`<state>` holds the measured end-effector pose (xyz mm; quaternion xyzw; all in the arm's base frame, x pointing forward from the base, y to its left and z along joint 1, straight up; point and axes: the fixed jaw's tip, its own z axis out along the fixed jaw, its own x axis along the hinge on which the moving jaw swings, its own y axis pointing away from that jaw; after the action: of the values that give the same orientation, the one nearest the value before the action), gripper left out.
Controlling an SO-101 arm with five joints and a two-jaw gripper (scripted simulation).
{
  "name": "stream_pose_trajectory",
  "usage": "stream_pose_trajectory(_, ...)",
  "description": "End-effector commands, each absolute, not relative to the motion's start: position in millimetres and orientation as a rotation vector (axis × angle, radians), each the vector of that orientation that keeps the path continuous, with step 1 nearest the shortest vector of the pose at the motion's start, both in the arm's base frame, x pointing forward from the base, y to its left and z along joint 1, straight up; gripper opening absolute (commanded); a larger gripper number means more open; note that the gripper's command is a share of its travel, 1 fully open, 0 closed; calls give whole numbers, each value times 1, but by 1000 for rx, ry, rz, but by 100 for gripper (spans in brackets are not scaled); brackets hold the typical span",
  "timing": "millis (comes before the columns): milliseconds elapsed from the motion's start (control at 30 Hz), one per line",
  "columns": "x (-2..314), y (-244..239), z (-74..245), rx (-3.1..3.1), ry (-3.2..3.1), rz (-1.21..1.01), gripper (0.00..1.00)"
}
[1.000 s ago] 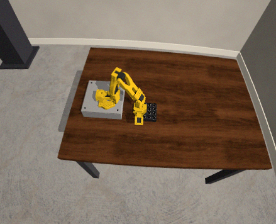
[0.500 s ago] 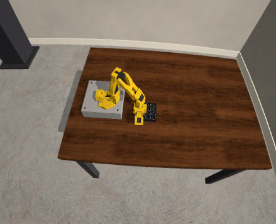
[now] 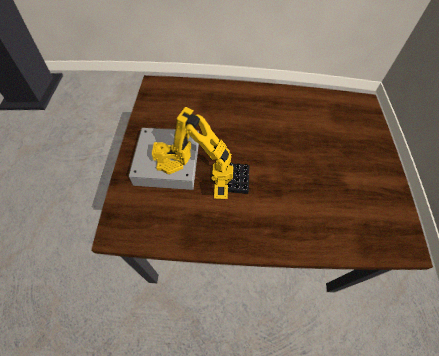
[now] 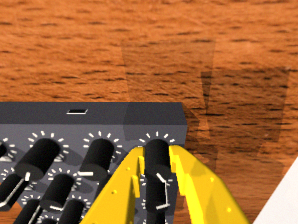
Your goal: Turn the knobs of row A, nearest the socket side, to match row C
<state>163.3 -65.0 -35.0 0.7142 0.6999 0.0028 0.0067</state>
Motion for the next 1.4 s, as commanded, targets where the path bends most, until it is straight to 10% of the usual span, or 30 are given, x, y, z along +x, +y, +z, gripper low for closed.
stream_pose_trajectory(0, 158, -65, -38, 2256, 2189, -1, 2)
stream_pose_trajectory(1367, 158, -62, -38, 1612, 2698, 0, 1)
